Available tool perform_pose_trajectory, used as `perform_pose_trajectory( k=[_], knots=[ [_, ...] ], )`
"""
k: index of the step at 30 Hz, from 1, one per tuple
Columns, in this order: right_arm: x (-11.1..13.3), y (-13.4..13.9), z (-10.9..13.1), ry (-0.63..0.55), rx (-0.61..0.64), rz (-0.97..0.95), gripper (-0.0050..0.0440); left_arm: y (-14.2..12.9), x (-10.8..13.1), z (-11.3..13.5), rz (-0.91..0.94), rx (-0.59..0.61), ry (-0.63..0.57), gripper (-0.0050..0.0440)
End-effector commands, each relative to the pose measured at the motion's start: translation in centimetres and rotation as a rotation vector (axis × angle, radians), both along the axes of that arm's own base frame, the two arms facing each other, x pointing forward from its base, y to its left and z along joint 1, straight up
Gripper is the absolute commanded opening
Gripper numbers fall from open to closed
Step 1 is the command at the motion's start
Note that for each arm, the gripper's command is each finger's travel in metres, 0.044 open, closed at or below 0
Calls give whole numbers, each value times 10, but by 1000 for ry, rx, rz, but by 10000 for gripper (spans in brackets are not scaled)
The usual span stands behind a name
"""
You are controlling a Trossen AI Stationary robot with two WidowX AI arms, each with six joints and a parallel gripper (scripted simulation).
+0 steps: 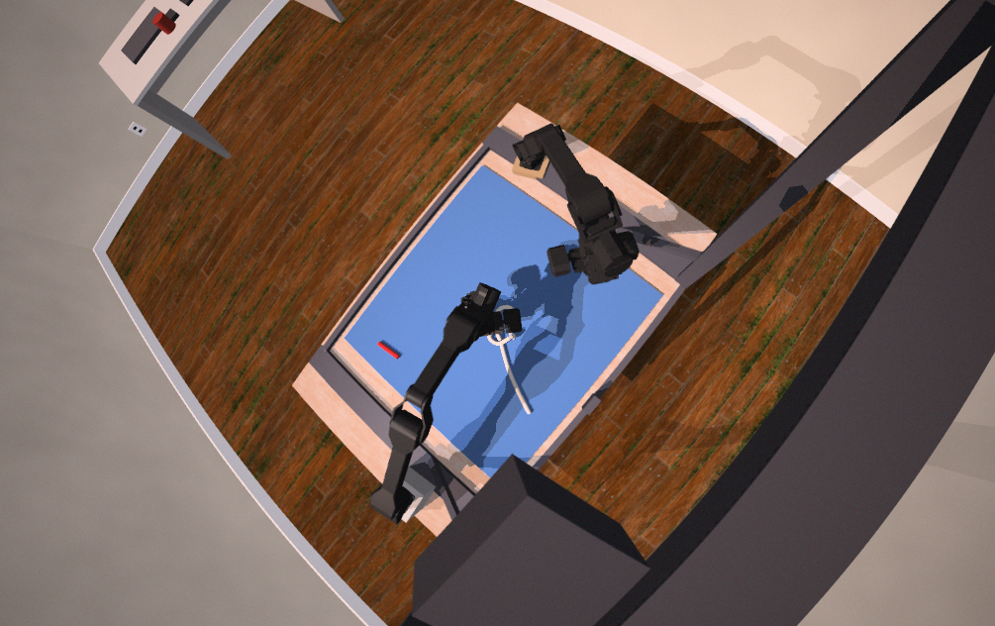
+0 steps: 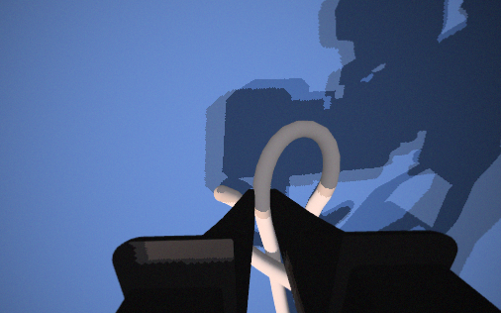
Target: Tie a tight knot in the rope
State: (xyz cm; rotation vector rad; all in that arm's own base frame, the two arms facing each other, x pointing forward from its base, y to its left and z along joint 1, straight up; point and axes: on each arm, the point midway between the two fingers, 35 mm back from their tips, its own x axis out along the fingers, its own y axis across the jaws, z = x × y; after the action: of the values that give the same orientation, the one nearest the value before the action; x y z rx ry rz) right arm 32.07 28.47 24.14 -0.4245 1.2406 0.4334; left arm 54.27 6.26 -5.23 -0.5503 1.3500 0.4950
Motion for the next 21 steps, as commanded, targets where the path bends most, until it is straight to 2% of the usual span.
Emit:
perform_pose_trajectory(
  k=[1,21],
  knots=[
    [-2,-2,11,-23,19,-3,100,2,11,41,6,8,-76,50],
    [-2,-2,11,-23,19,-3,100,2,10,42,6,8,-74,50]
  ],
)
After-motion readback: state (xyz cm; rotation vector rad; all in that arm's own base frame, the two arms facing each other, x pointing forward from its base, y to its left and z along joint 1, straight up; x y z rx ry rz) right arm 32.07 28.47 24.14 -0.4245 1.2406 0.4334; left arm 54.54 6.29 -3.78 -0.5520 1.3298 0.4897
